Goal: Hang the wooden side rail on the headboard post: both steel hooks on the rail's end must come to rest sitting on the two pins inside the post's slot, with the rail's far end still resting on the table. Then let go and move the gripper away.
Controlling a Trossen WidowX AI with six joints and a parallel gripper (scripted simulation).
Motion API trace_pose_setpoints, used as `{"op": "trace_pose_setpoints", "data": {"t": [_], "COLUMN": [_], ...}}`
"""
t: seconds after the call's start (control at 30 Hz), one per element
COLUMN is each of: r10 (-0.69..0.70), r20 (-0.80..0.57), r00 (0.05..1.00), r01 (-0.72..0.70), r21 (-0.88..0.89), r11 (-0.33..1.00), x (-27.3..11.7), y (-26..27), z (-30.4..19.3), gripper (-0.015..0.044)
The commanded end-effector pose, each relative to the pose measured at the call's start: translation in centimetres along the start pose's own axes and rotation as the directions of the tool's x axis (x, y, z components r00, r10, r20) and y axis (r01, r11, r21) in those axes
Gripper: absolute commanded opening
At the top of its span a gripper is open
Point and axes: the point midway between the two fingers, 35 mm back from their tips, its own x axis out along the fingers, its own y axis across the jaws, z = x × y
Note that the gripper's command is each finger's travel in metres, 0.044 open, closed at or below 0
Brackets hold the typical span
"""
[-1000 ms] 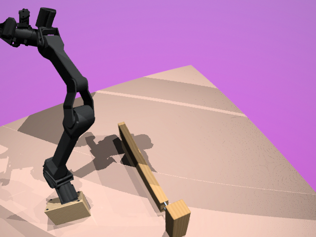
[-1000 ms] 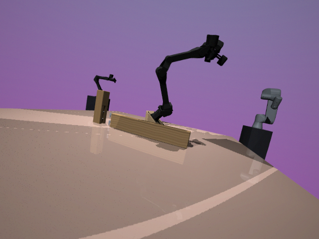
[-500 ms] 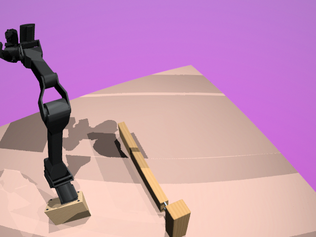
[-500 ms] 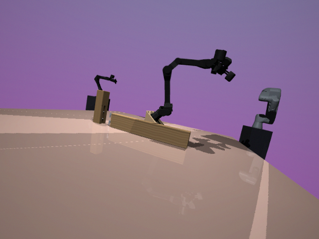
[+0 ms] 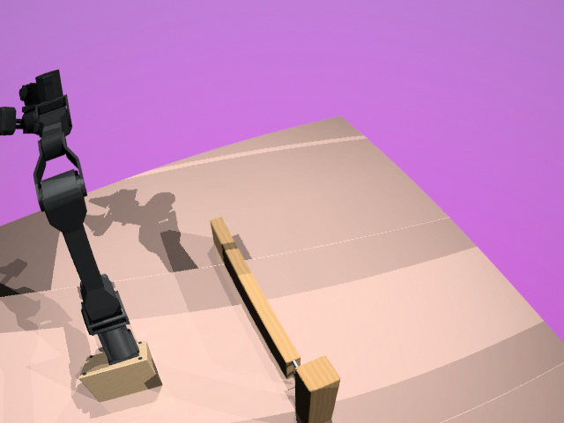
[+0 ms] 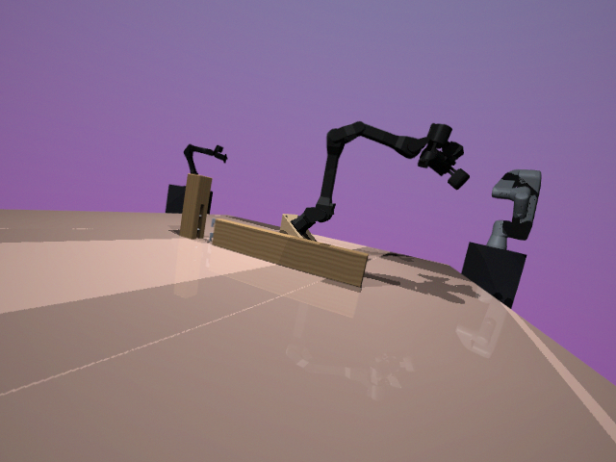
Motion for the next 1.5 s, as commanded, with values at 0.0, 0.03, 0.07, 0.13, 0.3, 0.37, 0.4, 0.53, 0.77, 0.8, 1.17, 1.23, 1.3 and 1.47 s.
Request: {"op": "trace_pose_setpoints", "data": {"t": [0.0,0.03,0.07,0.13,0.3,0.37,0.4,0.53,0.77,0.8,1.17,1.23,1.3,1.47], "r10": [-0.106,-0.127,-0.149,-0.192,-0.296,-0.336,-0.357,-0.434,-0.561,-0.578,-0.748,-0.776,-0.803,-0.862], "r20": [-0.034,-0.038,-0.043,-0.052,-0.072,-0.079,-0.082,-0.094,-0.11,-0.112,-0.145,-0.145,-0.145,-0.143], "r00": [0.994,0.991,0.988,0.98,0.953,0.938,0.931,0.896,0.821,0.808,0.648,0.614,0.579,0.486], "r01": [0.106,0.127,0.149,0.191,0.295,0.335,0.355,0.433,0.558,0.575,0.741,0.769,0.796,0.855], "r21": [-0.006,-0.008,-0.01,-0.014,-0.023,-0.027,-0.029,-0.037,-0.055,-0.057,-0.109,-0.114,-0.117,-0.125], "r11": [0.994,0.992,0.989,0.981,0.955,0.942,0.934,0.901,0.828,0.816,0.663,0.629,0.594,0.503], "x": [0.2,0.2,0.1,-0.2,-1.5,-2.2,-2.6,-4.4,-8.6,-9.3,-18.1,-20.0,-21.9,-26.9], "y": [-4.6,-5.4,-6.3,-8.1,-12.5,-14.2,-15.0,-18.2,-23.3,-24.0,-29.4,-30.2,-30.9,-32.1], "z": [-2.2,-2.6,-2.9,-3.6,-5.3,-6.0,-6.3,-7.6,-9.7,-10.0,-12.9,-13.4,-13.8,-15.0], "gripper": [0.044,0.044,0.044,0.044,0.044,0.044,0.044,0.044,0.044,0.044,0.044,0.044,0.044,0.044]}}
